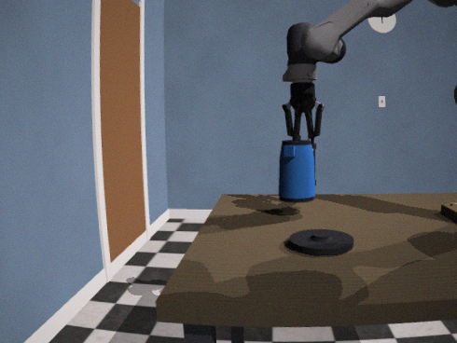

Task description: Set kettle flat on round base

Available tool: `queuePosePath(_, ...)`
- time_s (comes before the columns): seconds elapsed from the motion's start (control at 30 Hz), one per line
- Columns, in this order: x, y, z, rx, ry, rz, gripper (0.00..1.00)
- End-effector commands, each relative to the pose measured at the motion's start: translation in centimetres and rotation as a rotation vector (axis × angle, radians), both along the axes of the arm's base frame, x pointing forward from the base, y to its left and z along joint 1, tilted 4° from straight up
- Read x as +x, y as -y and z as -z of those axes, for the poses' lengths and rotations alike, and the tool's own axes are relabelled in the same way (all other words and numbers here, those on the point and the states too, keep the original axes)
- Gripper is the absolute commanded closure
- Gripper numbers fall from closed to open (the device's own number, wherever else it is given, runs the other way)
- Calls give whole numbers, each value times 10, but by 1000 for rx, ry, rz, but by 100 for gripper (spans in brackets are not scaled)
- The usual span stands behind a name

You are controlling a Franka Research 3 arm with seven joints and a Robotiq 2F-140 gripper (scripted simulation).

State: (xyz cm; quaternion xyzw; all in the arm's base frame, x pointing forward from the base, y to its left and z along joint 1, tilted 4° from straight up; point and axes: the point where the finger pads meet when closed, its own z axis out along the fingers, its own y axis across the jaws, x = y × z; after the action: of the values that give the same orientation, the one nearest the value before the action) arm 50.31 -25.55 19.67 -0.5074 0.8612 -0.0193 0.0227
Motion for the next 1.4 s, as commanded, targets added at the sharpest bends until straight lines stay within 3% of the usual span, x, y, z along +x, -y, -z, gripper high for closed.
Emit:
queuePosePath(0.0,3,0,-5,-3,9,0,100)
queuePosePath(1.37,2,-12,-5,-3,9,0,100)
